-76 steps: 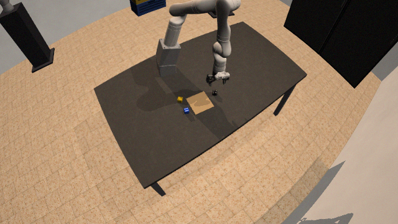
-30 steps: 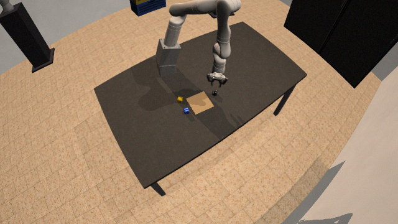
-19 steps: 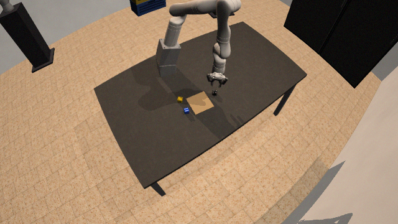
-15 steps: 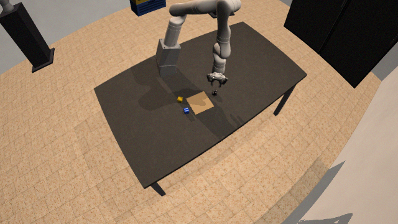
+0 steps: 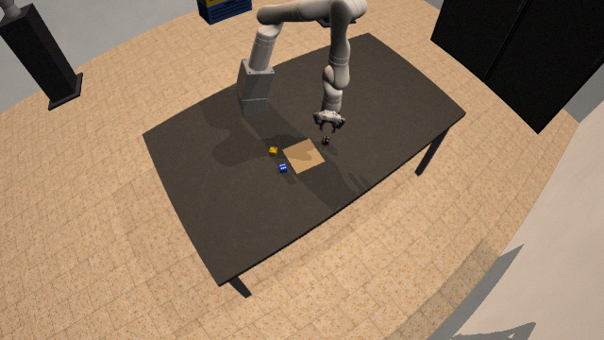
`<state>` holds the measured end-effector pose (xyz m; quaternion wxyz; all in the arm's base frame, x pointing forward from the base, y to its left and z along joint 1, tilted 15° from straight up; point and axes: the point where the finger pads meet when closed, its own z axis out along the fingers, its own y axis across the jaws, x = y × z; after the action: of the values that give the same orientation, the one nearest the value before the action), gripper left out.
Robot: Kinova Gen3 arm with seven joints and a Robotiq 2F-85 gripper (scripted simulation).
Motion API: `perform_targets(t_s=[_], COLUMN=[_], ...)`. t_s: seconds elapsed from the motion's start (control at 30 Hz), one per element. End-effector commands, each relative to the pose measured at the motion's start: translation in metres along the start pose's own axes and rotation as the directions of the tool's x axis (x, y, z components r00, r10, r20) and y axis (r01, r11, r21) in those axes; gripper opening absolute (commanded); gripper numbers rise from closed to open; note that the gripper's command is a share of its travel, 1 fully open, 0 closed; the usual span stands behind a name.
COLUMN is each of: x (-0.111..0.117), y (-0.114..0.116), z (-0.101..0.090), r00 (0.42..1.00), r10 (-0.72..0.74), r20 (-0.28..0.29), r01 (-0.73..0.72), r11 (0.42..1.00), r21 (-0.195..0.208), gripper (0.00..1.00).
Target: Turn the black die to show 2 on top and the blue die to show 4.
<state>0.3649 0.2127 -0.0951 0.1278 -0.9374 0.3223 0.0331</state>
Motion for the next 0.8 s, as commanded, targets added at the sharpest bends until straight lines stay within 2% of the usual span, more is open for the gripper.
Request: perform_targets(t_s=[0.0,0.33,0.77], x=[-0.002,-0.002,-0.002], y=[-0.001,-0.001,-0.001], z=[0.001,0.004,0.026], r00=[1.0,1.0,1.0], r10=[-0.007,-0.007,-0.007], r20=[-0.001,-0.004,-0.004], r01=[0.007,0.007,0.007], r11=[1.0,1.0,1.0], r21=[0.0,0.002,0.002], gripper=[0.46,0.46,0.46])
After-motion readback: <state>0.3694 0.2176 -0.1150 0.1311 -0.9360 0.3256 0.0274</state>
